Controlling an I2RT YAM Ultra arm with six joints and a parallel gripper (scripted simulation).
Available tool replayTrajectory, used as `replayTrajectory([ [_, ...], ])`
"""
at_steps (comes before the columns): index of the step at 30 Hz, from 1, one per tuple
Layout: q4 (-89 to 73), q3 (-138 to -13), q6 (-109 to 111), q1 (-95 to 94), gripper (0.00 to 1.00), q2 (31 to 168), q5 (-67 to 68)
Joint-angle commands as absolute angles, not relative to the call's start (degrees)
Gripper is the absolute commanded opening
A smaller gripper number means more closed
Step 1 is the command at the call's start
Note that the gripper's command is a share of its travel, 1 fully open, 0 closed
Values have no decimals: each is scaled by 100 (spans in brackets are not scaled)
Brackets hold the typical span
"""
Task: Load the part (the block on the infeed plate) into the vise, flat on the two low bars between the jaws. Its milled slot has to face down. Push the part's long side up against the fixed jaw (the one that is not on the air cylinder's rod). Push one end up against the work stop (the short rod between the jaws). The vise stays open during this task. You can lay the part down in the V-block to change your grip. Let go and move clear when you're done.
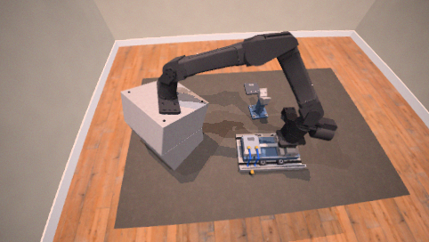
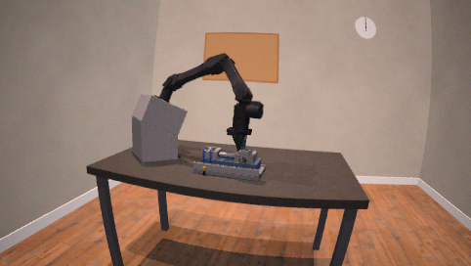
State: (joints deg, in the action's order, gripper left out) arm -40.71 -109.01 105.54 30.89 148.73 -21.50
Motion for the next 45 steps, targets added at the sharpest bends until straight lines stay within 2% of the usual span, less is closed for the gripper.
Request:
replayTrajectory([
  [1,-4092,-11094,10526,3120,0,14955,-2141],
  [45,-4379,-11544,10494,3063,0,15119,-2140],
])
